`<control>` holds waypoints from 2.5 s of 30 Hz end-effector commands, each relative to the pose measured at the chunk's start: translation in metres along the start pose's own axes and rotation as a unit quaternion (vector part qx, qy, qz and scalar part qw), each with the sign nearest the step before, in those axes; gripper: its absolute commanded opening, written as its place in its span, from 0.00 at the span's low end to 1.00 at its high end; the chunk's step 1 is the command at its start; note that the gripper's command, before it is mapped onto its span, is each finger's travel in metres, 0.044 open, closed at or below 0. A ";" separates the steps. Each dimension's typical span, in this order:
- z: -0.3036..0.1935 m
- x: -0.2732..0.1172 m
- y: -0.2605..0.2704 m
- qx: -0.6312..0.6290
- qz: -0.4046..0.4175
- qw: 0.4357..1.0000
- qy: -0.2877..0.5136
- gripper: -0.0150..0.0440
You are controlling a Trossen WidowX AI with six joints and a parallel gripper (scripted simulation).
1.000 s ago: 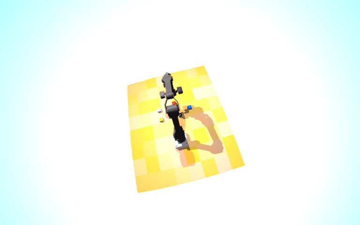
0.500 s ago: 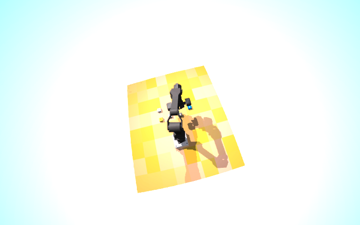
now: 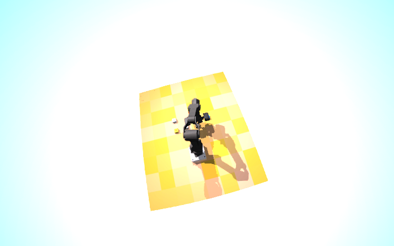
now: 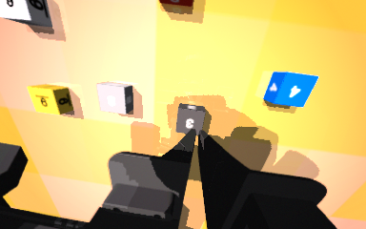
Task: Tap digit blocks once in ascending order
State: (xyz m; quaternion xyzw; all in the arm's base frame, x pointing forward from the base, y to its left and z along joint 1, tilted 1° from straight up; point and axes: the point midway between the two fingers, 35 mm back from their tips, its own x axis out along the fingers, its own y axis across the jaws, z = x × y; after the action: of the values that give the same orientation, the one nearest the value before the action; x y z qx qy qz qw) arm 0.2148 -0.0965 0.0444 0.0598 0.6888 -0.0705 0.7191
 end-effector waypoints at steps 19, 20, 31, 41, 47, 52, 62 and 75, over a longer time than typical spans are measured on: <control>-0.003 0.029 0.001 -0.002 0.003 1.000 0.006 0.29; -0.003 0.029 0.001 -0.002 0.003 1.000 0.006 0.29; 0.000 -0.020 0.000 -0.001 0.003 1.000 0.006 0.29; 0.000 -0.083 -0.001 -0.002 0.002 1.000 0.006 0.29; 0.045 -0.085 -0.070 -0.002 0.000 1.000 0.004 0.29; 0.054 -0.083 -0.091 -0.002 -0.001 1.000 0.004 0.29; 0.053 -0.002 -0.091 -0.002 -0.001 1.000 0.004 0.29; 0.053 0.014 -0.091 -0.002 -0.001 1.000 0.004 0.29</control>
State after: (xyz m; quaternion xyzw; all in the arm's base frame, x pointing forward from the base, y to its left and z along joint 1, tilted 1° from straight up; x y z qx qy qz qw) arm 0.2520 -0.1974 0.0420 0.0568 0.6886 -0.0734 0.7191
